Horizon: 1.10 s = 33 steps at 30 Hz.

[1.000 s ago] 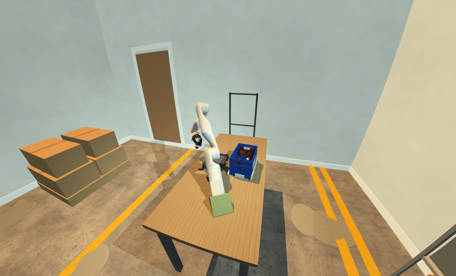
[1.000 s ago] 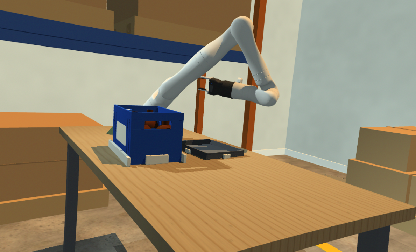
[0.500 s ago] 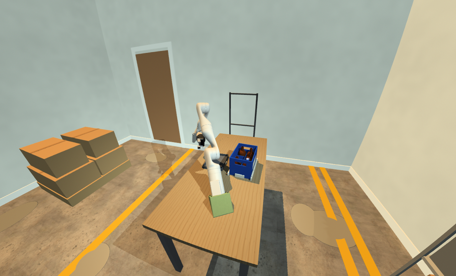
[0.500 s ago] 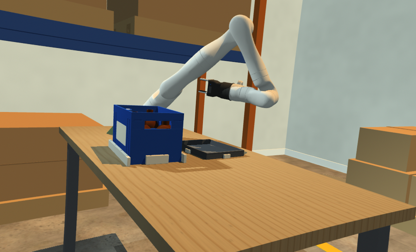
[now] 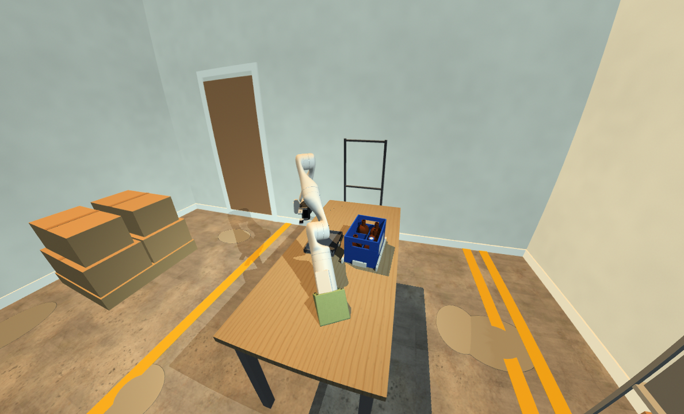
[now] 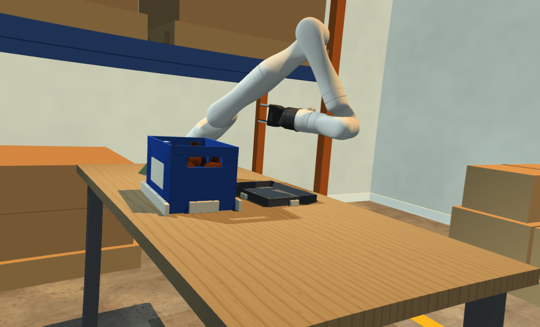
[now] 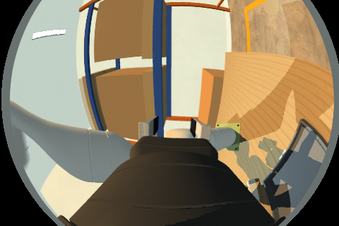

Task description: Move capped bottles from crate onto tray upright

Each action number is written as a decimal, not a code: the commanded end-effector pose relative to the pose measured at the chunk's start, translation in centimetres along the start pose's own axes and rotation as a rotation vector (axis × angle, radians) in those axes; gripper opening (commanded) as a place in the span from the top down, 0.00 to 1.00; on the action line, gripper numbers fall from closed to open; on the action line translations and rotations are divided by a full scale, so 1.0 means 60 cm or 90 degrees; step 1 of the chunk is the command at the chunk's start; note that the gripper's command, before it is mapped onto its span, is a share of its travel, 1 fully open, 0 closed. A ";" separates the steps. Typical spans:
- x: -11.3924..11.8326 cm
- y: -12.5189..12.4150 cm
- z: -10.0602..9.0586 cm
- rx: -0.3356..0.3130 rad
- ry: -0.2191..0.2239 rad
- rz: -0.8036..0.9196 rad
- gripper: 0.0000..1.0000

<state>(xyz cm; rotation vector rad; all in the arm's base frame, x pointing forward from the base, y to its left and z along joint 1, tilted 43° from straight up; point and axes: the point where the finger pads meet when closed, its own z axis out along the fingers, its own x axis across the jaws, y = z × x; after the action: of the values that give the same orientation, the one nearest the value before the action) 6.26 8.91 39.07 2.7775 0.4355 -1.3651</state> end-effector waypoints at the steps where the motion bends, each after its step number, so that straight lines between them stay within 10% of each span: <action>1: 0.002 0.007 -0.008 0.023 -0.004 0.022 0.00; 33: 0.011 0.039 -0.026 0.140 0.013 0.113 0.00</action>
<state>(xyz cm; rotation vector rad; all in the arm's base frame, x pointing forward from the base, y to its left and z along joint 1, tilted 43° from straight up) 8.28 7.24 39.13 2.9167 0.0729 -1.4070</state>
